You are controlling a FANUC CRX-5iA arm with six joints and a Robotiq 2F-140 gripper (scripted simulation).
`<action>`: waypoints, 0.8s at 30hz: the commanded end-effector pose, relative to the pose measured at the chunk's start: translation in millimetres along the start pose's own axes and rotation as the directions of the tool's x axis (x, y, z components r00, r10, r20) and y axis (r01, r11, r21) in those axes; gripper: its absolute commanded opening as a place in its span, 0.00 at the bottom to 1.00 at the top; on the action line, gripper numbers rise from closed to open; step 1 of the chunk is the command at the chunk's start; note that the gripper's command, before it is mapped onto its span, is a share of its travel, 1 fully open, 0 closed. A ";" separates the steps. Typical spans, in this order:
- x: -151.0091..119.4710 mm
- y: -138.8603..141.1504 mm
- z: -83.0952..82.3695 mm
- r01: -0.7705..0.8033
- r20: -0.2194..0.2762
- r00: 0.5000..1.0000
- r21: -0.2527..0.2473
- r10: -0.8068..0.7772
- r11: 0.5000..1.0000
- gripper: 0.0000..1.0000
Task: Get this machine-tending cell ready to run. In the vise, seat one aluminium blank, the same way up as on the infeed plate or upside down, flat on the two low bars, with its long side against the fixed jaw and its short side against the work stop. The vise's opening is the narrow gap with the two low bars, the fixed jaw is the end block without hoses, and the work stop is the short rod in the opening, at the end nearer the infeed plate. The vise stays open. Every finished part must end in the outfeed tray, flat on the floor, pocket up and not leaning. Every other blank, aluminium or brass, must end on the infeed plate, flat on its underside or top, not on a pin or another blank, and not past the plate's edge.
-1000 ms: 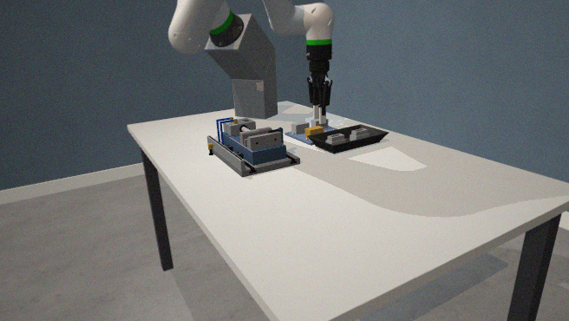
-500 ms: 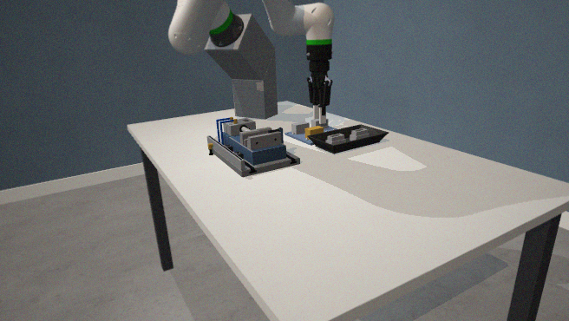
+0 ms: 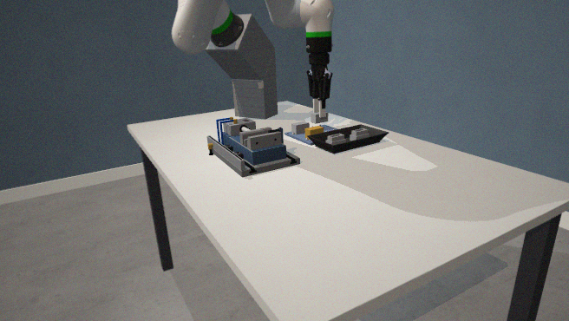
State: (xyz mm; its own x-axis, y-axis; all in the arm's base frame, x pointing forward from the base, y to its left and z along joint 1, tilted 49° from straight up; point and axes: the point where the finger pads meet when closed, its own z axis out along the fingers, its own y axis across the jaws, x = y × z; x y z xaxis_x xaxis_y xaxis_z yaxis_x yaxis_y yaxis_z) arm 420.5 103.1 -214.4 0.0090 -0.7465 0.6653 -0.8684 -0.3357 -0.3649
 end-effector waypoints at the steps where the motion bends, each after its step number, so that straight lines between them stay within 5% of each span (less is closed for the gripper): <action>1: -0.3 -0.3 -9.2 0.000 -0.001 1.000 -0.001 0.000 1.000 0.00; 14: -0.3 -0.3 -68.3 0.000 -0.001 1.000 -0.001 0.000 1.000 0.00; 24: -0.4 -0.3 -89.0 0.000 -0.001 1.000 -0.001 0.000 1.000 0.00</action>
State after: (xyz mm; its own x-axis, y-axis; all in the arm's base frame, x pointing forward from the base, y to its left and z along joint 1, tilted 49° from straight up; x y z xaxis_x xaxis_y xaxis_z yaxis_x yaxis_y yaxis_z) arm 378.1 152.6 -158.7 0.0089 -0.7461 0.6658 -0.8687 -0.3356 -0.3644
